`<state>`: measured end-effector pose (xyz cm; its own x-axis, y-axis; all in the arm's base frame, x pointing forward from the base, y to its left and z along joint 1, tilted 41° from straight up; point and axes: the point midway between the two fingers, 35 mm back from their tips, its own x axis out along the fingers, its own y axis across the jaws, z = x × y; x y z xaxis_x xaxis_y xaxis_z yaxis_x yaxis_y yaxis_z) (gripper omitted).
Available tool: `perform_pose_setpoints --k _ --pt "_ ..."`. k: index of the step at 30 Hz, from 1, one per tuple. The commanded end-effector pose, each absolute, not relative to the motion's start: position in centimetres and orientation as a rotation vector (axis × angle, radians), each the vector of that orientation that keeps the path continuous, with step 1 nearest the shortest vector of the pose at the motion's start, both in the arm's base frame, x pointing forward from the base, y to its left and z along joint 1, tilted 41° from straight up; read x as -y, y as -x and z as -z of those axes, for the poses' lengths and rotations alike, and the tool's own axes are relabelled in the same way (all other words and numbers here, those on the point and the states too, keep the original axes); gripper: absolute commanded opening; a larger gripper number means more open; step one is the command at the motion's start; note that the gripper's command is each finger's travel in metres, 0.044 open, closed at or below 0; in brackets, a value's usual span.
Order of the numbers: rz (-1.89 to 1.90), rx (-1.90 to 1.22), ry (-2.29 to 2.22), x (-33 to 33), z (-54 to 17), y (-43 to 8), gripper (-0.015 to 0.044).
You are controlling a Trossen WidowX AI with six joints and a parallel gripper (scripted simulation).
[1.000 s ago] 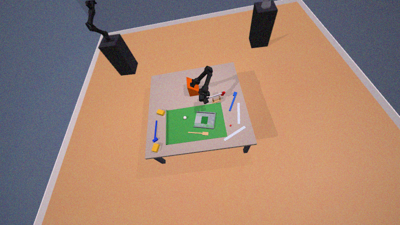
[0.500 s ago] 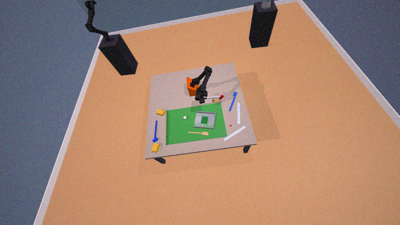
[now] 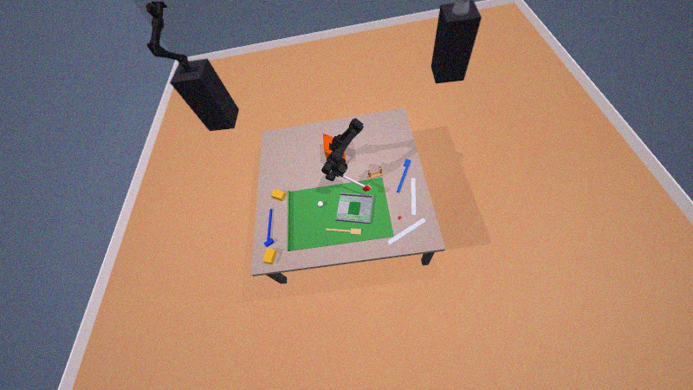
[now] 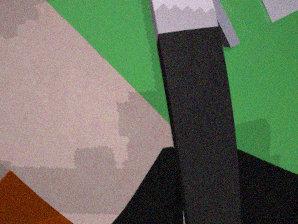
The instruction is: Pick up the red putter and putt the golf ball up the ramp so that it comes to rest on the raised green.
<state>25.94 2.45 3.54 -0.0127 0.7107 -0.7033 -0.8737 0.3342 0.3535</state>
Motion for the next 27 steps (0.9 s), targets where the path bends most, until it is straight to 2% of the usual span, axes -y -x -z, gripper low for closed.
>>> perform_pose_setpoints --k 1,13,27 --pt "-1.175 -1.059 0.106 -0.3 -1.8 -25.9 0.0" --pt "-0.851 -1.342 -0.227 6.0 2.8 -24.0 0.0" --pt "-0.455 -1.593 -0.632 11.8 7.6 -19.5 0.0"
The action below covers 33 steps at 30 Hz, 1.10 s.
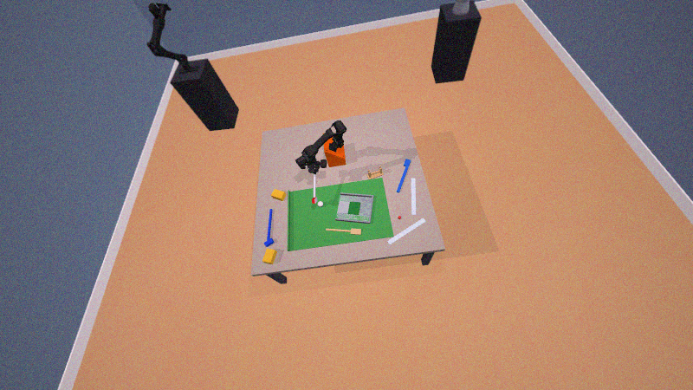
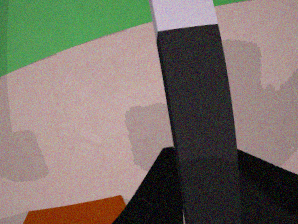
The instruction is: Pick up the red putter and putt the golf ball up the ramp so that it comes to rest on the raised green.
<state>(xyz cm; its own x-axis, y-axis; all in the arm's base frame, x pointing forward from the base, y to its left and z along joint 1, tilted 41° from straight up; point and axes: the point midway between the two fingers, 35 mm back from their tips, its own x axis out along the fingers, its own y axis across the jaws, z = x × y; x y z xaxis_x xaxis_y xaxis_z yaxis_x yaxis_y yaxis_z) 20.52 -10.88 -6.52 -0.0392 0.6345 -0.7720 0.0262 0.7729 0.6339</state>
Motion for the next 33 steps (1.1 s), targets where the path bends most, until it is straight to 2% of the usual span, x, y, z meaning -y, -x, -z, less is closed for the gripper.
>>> perform_pose_setpoints --k 1,33 --pt "-0.44 -1.6 -0.647 12.0 7.8 -19.3 0.0" --pt "-0.438 -1.601 -0.653 8.0 12.5 -18.9 0.0"
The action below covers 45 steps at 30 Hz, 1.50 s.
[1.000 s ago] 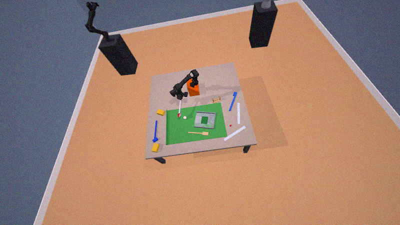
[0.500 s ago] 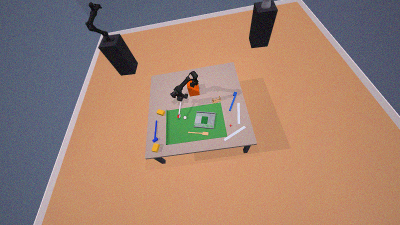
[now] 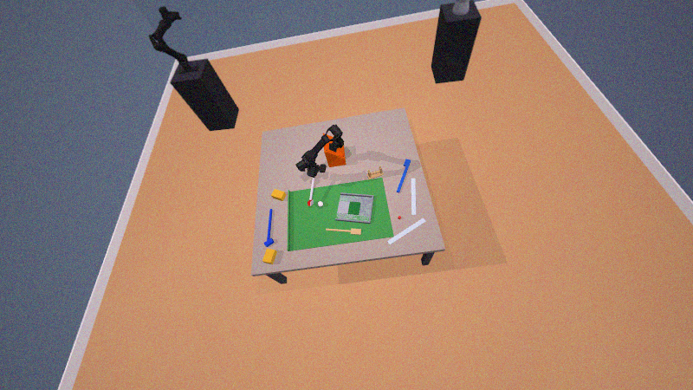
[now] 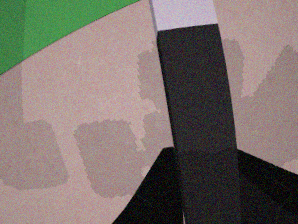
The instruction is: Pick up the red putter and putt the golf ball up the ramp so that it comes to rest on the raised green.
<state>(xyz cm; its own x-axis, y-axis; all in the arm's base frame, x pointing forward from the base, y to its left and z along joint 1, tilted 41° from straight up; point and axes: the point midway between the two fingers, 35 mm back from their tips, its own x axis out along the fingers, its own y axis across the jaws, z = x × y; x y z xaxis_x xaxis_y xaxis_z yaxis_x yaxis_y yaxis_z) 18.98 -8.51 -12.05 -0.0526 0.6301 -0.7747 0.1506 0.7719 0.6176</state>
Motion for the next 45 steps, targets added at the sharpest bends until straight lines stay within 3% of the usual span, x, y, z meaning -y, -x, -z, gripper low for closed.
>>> perform_pose_setpoints --k 1,35,45 --pt "-0.438 -1.601 -0.653 7.9 12.6 -18.9 0.0" --pt "-0.429 -1.599 -0.651 9.6 14.6 -18.5 0.0" --pt "-0.438 -1.6 -0.657 0.6 7.3 -20.8 0.0"
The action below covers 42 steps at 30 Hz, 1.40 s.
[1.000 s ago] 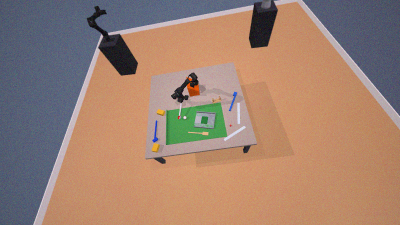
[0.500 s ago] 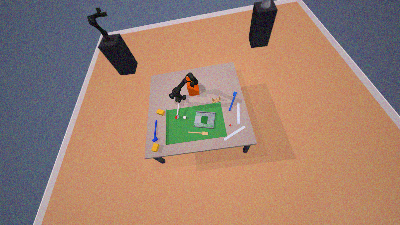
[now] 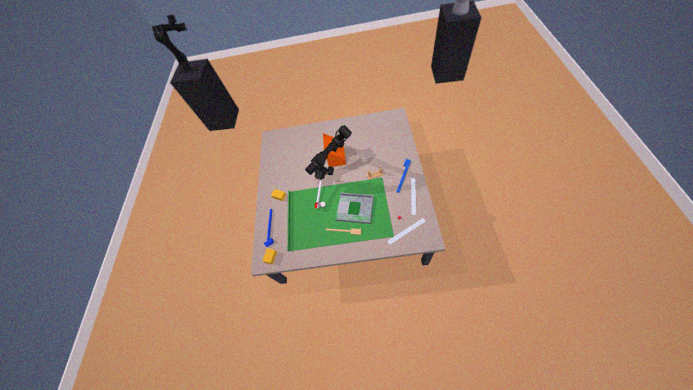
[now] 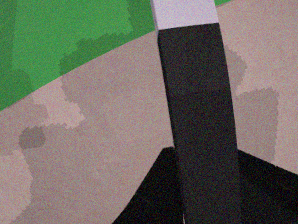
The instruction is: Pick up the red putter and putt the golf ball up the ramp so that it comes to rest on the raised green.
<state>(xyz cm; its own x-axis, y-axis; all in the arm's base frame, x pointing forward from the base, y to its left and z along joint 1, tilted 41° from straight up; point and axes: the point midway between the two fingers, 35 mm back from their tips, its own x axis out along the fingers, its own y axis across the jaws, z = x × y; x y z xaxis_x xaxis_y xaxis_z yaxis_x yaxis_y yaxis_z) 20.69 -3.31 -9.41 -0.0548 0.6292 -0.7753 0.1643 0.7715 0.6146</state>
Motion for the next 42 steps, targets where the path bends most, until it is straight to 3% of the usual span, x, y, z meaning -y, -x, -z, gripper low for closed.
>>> perform_pose_setpoints --k 1,18,42 --pt "-0.442 -1.6 -0.659 -0.3 6.8 -20.7 0.0" --pt "-0.444 -1.602 -0.659 3.0 1.9 -21.0 0.0" --pt "-0.442 -1.606 -0.671 2.5 2.5 -21.0 0.0"
